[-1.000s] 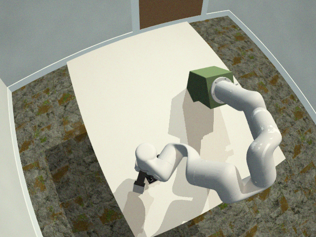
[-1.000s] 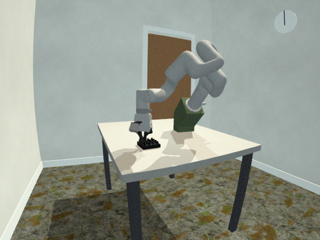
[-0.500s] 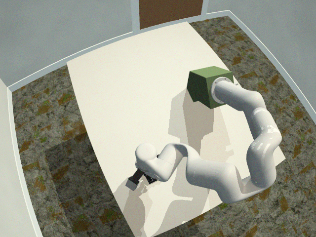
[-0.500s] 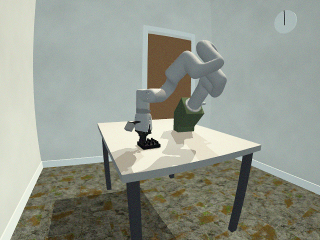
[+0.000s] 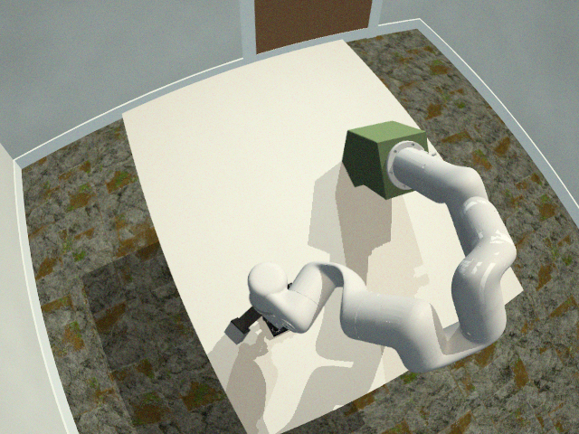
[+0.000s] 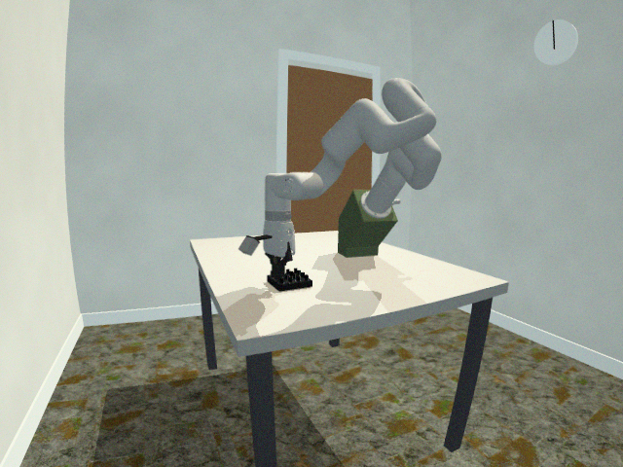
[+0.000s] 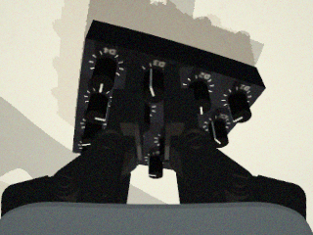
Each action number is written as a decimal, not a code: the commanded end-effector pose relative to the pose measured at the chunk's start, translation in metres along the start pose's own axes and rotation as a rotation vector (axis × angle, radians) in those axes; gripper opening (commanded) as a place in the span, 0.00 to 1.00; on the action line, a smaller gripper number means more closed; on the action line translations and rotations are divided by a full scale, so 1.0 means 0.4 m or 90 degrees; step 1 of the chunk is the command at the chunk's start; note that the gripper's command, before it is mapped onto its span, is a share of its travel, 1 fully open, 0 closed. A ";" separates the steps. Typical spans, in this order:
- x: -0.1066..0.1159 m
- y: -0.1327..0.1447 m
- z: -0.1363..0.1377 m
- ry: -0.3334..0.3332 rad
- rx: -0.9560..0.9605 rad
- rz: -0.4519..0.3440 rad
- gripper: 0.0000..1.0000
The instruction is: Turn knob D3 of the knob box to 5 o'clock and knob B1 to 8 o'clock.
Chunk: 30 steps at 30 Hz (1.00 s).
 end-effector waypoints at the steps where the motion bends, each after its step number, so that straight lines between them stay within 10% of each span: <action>1: 0.002 -0.003 0.001 0.001 -0.009 0.001 0.08; 30: 0.002 -0.003 0.001 0.001 -0.011 0.001 0.19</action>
Point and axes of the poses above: the point where the finger pads meet when closed, its own x axis back along the fingers, its own z axis across the jaws, y = z × x, the point moved 2 cm from there along x, back along the fingers, and after that the axes turned 4 degrees about x, right-handed, at the moved point
